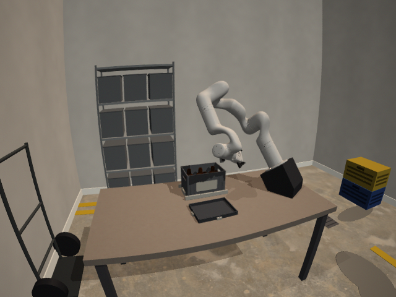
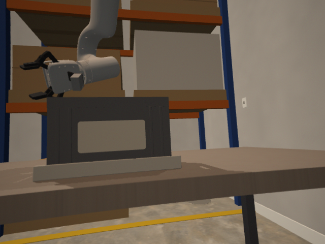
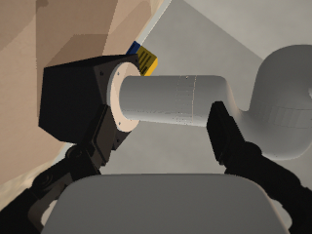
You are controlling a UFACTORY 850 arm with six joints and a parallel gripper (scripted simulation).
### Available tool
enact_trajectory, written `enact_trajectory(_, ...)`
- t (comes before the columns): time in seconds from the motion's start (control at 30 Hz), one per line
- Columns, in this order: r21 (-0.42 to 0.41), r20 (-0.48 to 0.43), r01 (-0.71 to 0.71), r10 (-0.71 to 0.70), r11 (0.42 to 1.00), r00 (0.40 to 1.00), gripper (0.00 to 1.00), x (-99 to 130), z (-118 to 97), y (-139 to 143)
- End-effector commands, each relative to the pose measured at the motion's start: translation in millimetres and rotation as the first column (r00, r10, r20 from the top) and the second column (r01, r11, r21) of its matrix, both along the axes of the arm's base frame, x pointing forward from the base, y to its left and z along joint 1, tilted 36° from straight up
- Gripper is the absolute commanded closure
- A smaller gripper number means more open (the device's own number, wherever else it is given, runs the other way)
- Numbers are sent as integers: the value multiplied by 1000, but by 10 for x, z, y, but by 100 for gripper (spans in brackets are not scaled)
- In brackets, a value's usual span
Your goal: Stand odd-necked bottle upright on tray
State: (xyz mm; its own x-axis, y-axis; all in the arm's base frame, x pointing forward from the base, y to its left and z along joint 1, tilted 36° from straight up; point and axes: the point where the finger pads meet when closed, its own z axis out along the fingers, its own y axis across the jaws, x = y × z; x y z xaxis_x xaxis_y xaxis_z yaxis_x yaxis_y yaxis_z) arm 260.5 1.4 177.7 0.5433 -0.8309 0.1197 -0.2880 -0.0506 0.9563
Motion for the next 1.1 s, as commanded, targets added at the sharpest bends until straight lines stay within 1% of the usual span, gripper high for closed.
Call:
enact_trajectory(0.0,0,1,0,0,1000,1000,0,3,2,3)
enact_trajectory(0.57,0,1,0,0,1000,1000,0,2,12,9)
enact_trajectory(0.6,-1,1,0,0,1000,1000,0,-4,65,47)
enact_trajectory(0.67,-4,3,0,0,1000,1000,0,-46,325,232)
enact_trajectory(0.9,0,1,0,0,1000,1000,0,-175,781,547)
enact_trajectory(1.07,0,1,0,0,1000,1000,0,-185,807,565)
